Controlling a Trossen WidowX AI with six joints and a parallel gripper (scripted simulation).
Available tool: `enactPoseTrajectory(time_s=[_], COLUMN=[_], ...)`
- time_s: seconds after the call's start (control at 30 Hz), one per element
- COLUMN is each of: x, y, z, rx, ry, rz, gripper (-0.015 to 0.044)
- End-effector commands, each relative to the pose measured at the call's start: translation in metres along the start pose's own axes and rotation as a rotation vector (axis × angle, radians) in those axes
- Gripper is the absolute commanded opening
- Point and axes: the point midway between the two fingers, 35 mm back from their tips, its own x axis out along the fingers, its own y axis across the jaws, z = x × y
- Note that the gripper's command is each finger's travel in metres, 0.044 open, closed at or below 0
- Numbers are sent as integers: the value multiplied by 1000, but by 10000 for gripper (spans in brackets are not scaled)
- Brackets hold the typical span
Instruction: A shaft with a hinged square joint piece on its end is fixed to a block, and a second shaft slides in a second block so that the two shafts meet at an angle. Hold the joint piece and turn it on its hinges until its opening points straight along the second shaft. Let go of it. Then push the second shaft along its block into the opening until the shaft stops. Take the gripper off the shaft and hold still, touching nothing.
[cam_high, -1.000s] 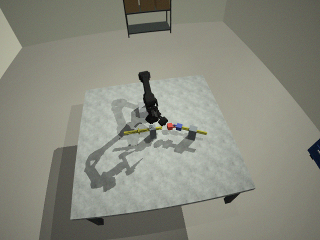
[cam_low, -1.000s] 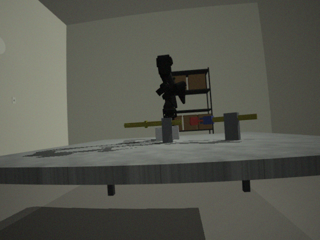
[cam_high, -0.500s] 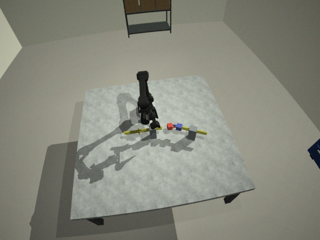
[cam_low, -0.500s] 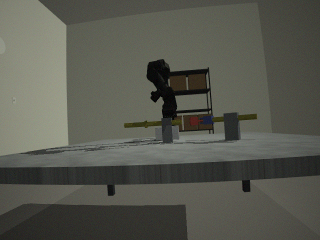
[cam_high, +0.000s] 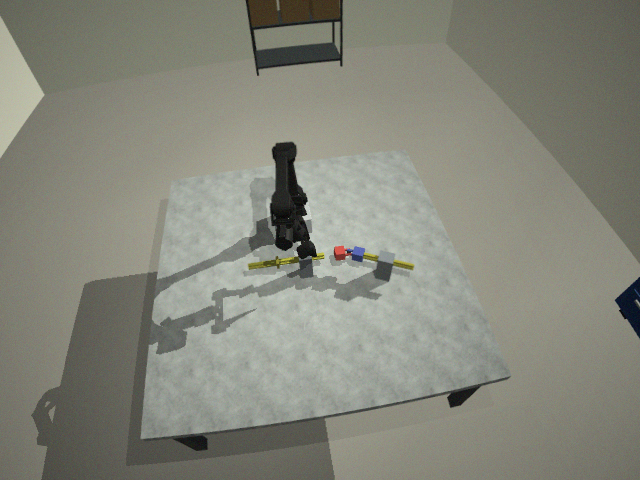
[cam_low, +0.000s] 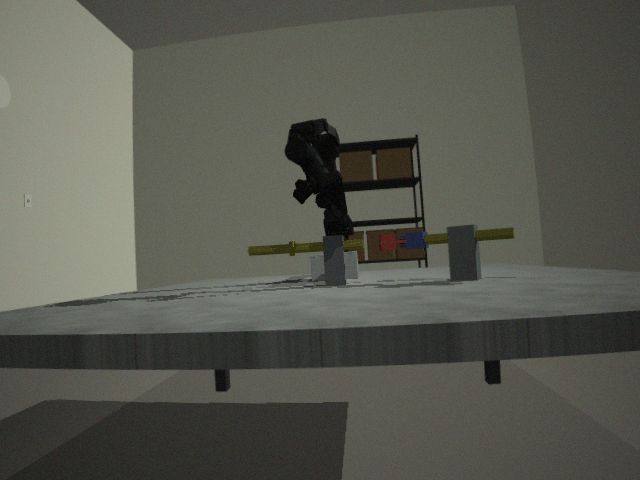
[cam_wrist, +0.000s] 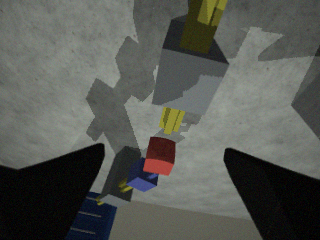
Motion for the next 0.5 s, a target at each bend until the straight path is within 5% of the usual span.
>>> enactPoseTrajectory(time_s=[0.0,0.47], x=[-6,-34], y=[2,2], z=[16,74], rx=[-109,-557], ry=[-41,-194], rz=[1,-55], gripper=[440,440])
